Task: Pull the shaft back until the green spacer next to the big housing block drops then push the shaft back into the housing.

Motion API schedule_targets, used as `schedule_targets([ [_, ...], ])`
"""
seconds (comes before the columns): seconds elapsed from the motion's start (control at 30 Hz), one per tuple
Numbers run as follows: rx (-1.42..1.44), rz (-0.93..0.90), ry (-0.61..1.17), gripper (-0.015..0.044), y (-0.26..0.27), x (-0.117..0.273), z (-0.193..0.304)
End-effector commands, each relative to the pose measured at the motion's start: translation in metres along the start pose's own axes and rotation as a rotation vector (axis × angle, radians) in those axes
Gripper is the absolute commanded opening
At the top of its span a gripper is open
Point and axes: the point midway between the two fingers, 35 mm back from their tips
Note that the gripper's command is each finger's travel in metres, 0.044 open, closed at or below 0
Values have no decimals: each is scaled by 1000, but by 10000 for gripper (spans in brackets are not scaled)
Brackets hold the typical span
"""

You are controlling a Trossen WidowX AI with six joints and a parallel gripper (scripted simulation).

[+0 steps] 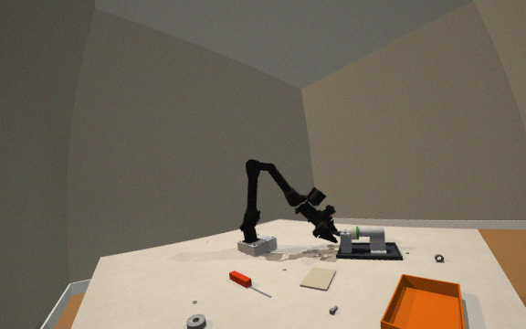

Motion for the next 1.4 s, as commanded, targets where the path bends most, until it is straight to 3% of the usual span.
schedule_targets([
  [0.0,3,-8,-4,440,2,0,-2],
  [0.5,2,-8,-5,440,4,0,-3],
  [1.03,2,-3,-1,20,2,0,-1],
  [1.37,3,-8,-4,0,1,1,1],
])
Point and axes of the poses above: the point midway between the two fingers, 35 mm back from their tips, its own x axis back along the fingers, its own y axis across the jaws, z = x × y, and after that the axes turned 15 degrees about -x, right-handed
